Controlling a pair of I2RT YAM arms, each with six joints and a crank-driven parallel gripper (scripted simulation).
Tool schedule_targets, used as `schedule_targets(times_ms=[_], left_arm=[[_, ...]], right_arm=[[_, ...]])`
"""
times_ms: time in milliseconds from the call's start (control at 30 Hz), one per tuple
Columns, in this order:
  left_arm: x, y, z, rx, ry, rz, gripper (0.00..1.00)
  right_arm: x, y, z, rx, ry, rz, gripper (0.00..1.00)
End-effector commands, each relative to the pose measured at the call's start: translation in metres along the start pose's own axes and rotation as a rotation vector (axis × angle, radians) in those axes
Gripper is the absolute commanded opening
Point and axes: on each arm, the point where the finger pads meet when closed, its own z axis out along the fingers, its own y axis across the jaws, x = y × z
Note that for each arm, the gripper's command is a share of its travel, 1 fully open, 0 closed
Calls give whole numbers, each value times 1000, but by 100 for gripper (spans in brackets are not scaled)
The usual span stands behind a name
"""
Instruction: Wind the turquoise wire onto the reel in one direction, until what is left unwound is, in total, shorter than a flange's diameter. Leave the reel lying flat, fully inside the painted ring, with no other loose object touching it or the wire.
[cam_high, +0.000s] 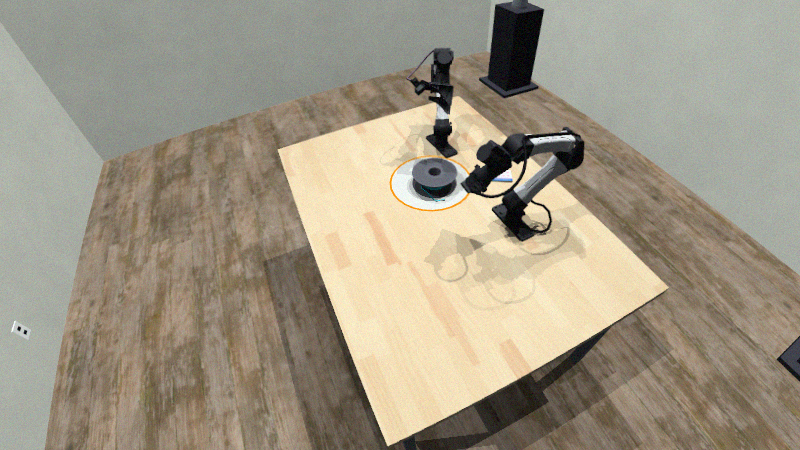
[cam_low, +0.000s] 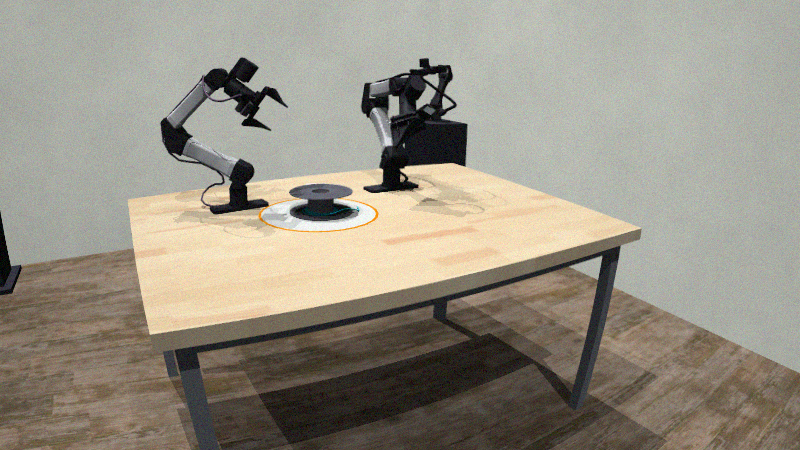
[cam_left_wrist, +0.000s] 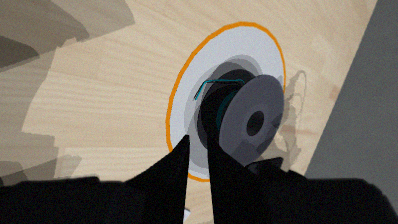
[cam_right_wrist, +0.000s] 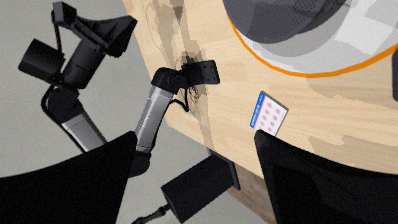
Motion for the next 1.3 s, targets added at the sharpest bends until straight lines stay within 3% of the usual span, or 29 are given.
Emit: schedule_targets(times_ms=[0,1267], left_arm=[[-3,-2,1,9,-18,0,15],[-3,-2,1,9,-18,0,15]], right_arm=[[-2,4,-3,-29,76,3,100],[3,3,-4,-31,105,-17,100]])
